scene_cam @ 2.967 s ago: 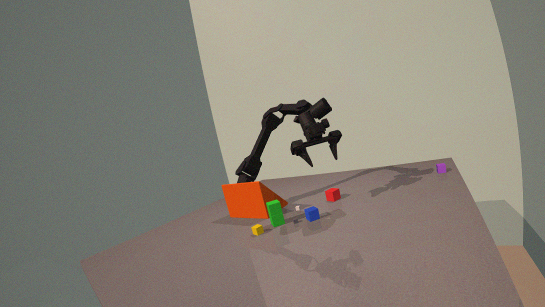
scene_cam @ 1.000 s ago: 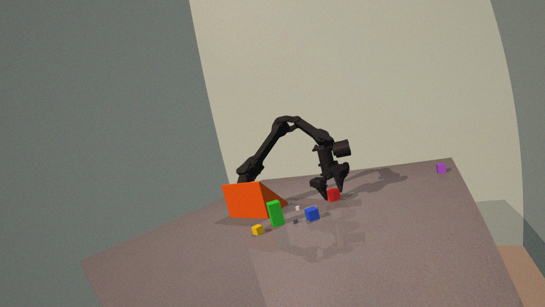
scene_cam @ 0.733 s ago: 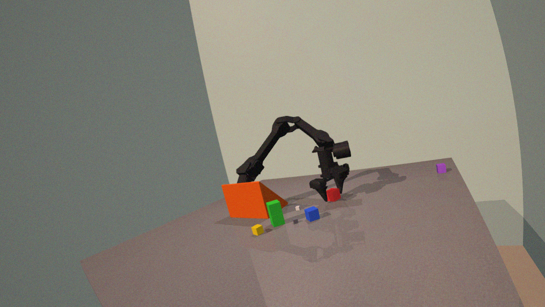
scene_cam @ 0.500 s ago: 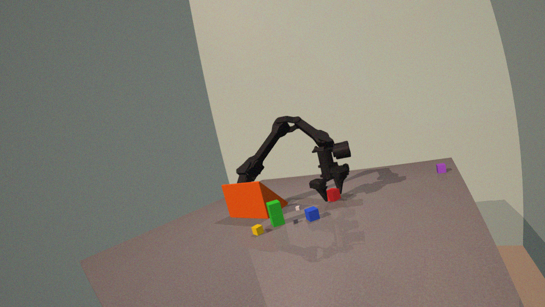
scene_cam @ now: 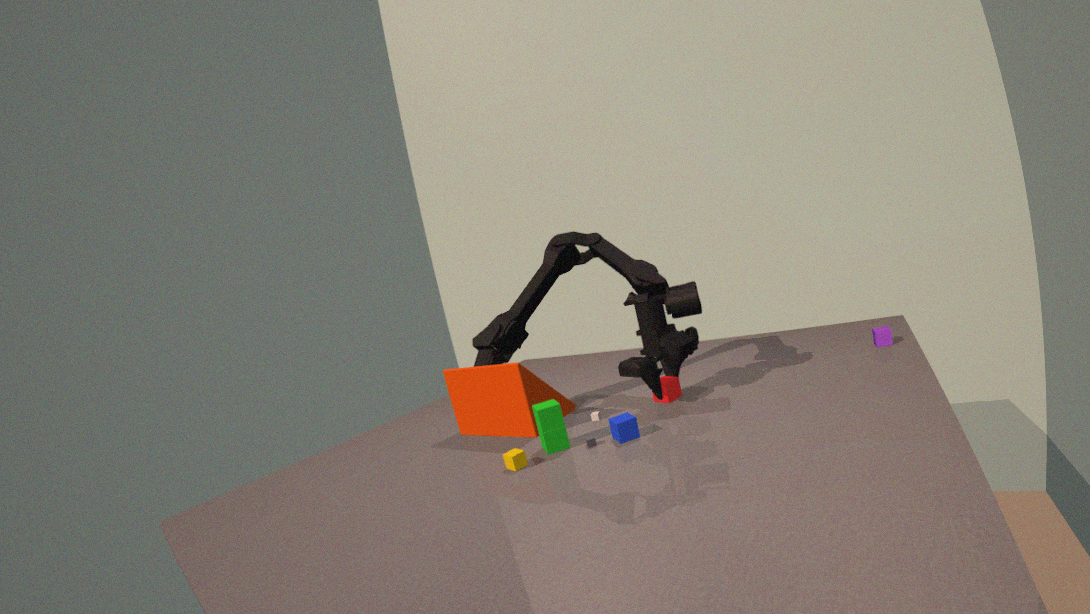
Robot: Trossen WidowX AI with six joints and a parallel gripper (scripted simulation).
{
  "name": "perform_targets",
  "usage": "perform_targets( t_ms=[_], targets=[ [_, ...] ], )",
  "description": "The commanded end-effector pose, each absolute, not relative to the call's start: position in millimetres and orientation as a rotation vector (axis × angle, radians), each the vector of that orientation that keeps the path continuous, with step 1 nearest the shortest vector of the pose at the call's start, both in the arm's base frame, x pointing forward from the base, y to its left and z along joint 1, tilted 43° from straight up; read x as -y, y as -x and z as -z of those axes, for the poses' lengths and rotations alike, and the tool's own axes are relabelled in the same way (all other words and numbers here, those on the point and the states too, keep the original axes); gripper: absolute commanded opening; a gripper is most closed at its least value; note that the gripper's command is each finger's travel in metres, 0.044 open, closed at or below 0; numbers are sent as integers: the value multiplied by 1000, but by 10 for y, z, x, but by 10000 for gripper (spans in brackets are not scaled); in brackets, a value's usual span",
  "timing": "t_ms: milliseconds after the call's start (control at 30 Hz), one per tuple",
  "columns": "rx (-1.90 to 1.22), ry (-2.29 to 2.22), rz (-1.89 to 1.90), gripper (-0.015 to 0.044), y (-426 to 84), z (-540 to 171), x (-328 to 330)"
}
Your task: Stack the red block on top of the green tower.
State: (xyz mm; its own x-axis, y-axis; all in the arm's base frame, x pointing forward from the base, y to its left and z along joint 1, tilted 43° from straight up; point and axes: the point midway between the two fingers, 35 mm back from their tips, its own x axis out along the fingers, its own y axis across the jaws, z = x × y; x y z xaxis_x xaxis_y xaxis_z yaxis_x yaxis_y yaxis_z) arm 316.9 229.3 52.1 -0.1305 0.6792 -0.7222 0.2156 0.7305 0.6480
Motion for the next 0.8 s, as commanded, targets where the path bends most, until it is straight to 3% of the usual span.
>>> perform_targets(
  t_ms=[0, 167, 767],
  targets=[
    [-1694, -722, -459, 124, -3171, -523, -2280],
    [-1694, -721, -458, 0, -3200, -658, -2158],
    [-1694, -717, -454, 0, -3320, -1320, -1538]
  ],
)
